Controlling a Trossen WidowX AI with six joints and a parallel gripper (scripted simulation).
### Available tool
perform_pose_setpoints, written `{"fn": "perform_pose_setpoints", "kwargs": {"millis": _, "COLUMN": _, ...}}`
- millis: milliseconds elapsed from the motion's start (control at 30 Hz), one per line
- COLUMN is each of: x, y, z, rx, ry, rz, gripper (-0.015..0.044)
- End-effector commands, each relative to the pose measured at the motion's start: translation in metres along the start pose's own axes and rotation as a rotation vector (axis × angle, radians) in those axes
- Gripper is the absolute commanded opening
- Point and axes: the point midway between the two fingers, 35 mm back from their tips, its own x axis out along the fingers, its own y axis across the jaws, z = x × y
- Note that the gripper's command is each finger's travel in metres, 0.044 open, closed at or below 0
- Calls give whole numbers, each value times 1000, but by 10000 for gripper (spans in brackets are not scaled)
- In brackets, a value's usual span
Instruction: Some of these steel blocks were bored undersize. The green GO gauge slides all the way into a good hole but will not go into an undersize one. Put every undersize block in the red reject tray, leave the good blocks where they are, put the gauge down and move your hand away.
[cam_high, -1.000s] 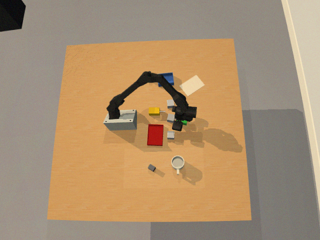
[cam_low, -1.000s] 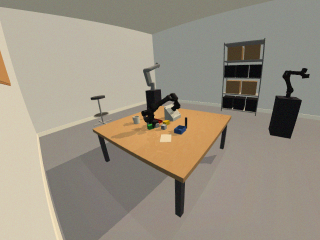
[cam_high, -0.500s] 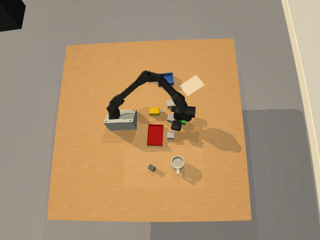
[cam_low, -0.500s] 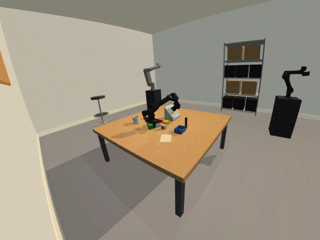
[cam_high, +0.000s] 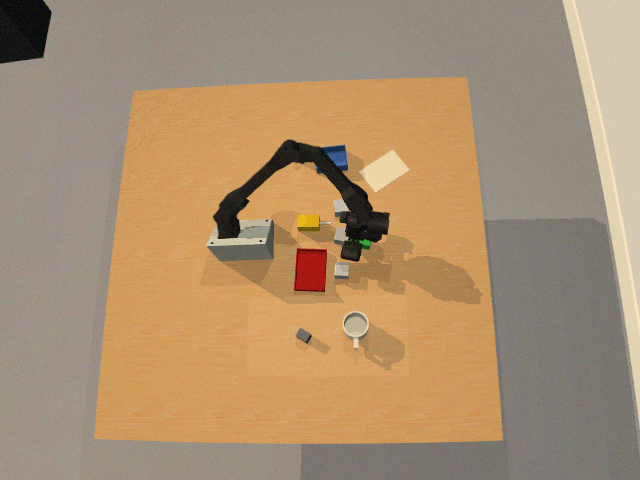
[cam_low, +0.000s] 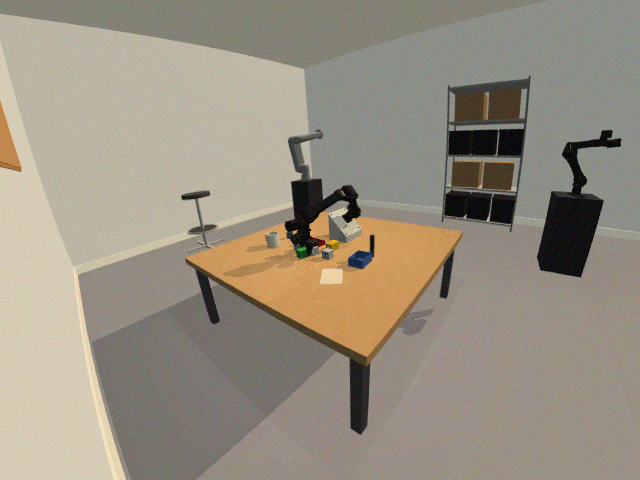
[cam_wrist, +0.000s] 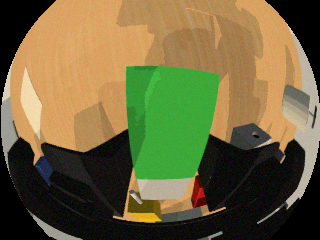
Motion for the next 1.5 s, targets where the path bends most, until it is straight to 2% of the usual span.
{"fn": "perform_pose_setpoints", "kwargs": {"millis": 0, "x": -1, "y": 2, "z": -2, "rx": 5, "ry": 0, "rz": 4, "gripper": 0}}
{"fn": "perform_pose_setpoints", "kwargs": {"millis": 1467, "x": 0, "y": 1, "z": 25, "rx": 1, "ry": -1, "rz": 4, "gripper": 0}}
